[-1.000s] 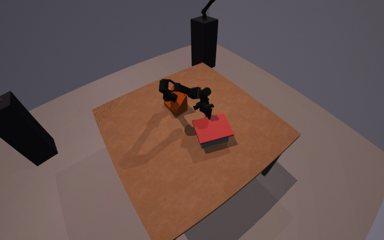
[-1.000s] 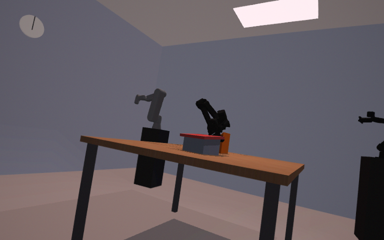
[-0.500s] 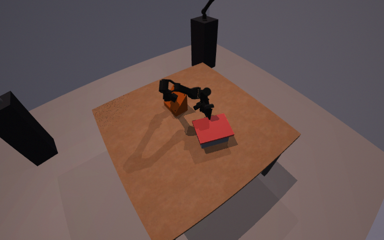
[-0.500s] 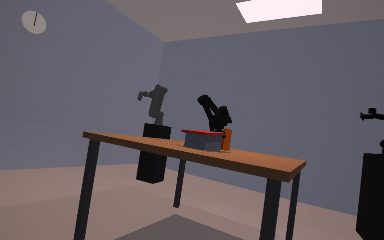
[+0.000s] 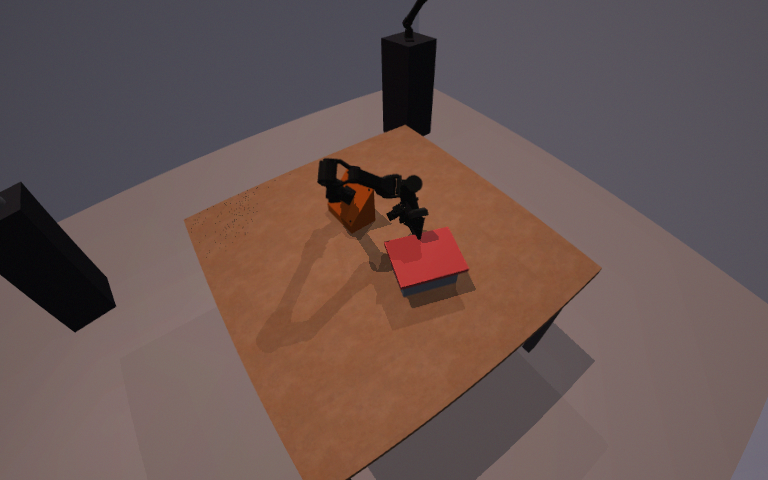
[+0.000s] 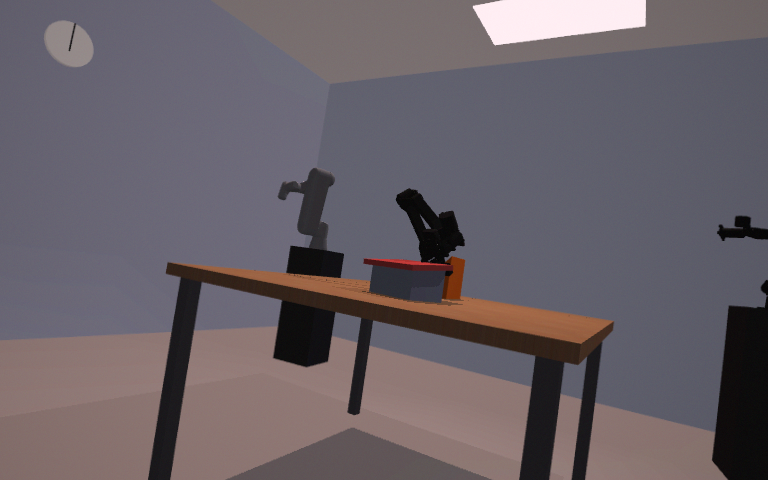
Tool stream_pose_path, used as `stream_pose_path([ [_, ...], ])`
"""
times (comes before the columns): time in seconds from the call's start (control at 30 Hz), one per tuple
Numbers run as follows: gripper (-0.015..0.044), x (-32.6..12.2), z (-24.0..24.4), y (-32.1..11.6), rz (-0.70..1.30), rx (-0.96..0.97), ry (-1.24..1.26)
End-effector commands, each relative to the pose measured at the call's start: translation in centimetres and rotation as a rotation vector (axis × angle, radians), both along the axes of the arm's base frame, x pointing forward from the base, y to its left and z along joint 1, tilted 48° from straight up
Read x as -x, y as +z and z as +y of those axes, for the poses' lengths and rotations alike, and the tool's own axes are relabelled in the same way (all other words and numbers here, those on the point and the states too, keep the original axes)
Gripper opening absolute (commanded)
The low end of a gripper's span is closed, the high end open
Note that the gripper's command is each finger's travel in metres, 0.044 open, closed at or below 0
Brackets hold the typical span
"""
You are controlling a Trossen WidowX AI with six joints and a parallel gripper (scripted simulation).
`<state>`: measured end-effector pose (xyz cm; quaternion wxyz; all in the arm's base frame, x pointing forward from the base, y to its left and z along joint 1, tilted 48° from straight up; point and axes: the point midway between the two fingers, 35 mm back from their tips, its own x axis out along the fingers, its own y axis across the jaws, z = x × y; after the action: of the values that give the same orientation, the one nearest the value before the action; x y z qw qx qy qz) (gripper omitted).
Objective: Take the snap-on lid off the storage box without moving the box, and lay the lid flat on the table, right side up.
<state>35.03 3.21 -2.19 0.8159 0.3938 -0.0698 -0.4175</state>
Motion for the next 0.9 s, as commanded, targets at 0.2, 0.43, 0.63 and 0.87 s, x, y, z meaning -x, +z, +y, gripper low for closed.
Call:
stream_pose_path([
  [0.2, 0.0, -0.1, 0.9, 0.8, -0.004, -0.002, 0.001],
  [0.43, 0.0, -0.3, 1.5, 1.5, -0.004, -0.002, 0.001],
  [0.63, 0.0, -0.6, 2.0, 2.1, -0.004, -0.003, 0.001],
  [0.87, 0.0, -0.9, 2.6, 2.8, -0.004, -0.003, 0.001],
])
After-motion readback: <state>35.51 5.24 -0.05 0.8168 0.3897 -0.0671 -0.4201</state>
